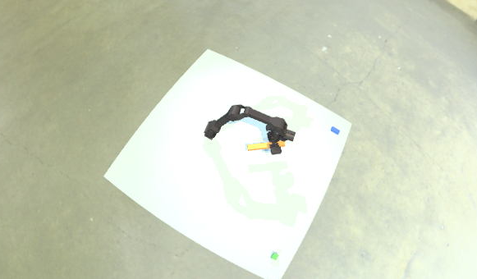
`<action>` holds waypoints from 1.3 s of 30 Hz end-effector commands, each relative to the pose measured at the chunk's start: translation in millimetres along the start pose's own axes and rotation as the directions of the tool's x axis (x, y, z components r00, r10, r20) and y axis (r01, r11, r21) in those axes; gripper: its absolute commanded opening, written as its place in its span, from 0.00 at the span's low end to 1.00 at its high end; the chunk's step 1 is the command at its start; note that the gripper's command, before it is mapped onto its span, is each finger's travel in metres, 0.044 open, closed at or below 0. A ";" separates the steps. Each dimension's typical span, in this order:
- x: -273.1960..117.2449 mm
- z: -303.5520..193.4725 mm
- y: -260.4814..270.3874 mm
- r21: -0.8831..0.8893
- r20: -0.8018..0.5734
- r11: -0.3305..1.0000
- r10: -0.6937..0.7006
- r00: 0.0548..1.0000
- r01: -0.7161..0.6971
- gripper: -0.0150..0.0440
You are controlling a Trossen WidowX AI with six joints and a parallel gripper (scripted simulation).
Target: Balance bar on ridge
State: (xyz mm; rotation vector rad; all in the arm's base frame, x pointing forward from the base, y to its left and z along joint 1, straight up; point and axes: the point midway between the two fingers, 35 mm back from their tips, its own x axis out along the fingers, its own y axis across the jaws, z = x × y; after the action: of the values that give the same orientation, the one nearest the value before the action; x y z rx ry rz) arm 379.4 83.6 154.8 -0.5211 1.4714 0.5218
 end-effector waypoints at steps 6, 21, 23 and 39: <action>-2.0 14.6 30.3 -0.086 0.003 0.996 -0.003 1.000 0.003 0.25; 14.7 17.2 35.3 -0.093 0.003 0.996 -0.002 1.000 0.003 0.25; 18.0 17.2 35.2 -0.093 0.003 0.996 -0.002 1.000 0.003 0.25; 41.7 15.7 35.3 -0.094 0.003 0.996 -0.002 1.000 0.003 0.25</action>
State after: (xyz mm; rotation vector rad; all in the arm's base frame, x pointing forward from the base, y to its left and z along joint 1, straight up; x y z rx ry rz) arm 370.5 121.9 115.6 -0.5948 1.4527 0.5966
